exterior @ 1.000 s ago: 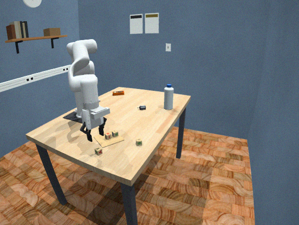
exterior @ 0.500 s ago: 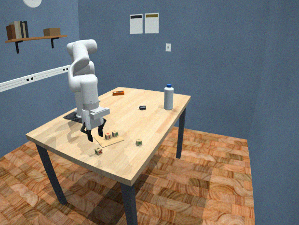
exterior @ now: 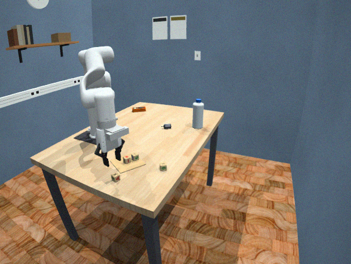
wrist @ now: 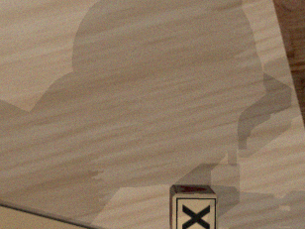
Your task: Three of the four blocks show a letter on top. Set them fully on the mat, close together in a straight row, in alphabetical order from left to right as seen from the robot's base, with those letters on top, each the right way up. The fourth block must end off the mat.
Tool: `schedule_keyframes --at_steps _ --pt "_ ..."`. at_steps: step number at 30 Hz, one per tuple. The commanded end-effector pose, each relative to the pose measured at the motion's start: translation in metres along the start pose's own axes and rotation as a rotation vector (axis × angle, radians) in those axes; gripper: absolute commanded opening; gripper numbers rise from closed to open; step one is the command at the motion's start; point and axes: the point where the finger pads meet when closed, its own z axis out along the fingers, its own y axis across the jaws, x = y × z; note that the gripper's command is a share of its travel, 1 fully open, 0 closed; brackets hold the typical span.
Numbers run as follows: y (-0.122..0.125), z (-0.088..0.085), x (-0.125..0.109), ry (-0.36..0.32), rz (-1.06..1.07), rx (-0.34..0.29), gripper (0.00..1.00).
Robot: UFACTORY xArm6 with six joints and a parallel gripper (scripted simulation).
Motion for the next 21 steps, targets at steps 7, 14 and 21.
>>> schedule_keyframes --at_steps 7,14,21 --pt "0.001 0.001 0.002 0.006 0.000 -0.003 0.64" --pt "0.001 0.009 0.002 0.006 0.000 -0.003 0.64" --pt "0.001 0.019 0.003 0.006 0.000 -0.003 0.64"
